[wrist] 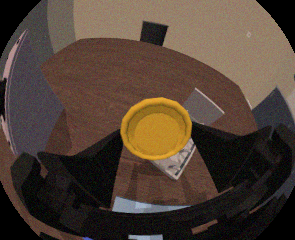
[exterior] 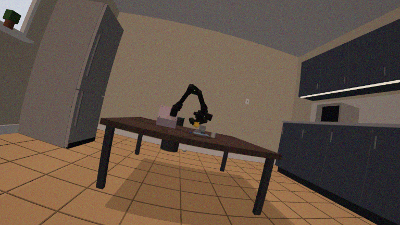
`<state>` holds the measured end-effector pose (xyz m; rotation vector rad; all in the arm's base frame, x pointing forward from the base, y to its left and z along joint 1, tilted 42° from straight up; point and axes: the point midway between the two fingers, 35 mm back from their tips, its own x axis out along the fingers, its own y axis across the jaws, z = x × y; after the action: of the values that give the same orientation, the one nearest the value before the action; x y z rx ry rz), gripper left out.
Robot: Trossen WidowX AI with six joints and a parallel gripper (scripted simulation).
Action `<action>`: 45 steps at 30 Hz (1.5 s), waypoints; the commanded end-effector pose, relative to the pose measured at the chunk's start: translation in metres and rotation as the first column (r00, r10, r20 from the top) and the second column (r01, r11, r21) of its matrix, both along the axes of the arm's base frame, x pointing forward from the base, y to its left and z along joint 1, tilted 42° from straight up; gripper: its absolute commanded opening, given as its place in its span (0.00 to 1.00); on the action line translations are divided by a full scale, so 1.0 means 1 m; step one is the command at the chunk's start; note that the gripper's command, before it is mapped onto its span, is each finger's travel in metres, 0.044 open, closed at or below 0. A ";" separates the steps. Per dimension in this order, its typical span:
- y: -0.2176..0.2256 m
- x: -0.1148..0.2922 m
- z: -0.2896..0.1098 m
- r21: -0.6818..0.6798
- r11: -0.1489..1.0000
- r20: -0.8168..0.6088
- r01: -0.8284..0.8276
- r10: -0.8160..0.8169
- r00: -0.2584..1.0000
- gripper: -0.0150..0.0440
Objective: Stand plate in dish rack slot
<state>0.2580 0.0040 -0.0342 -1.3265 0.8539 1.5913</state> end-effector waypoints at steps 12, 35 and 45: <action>-0.015 0.003 -0.007 0.284 0.943 0.138 0.175 -0.221 0.965 0.25; -0.040 0.001 0.006 0.565 0.790 0.297 0.239 -0.465 0.834 0.25; -0.031 0.009 -0.001 0.561 0.791 0.291 0.244 -0.464 0.837 0.25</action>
<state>0.2651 -0.0331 -0.0297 -0.9974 0.3434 1.0504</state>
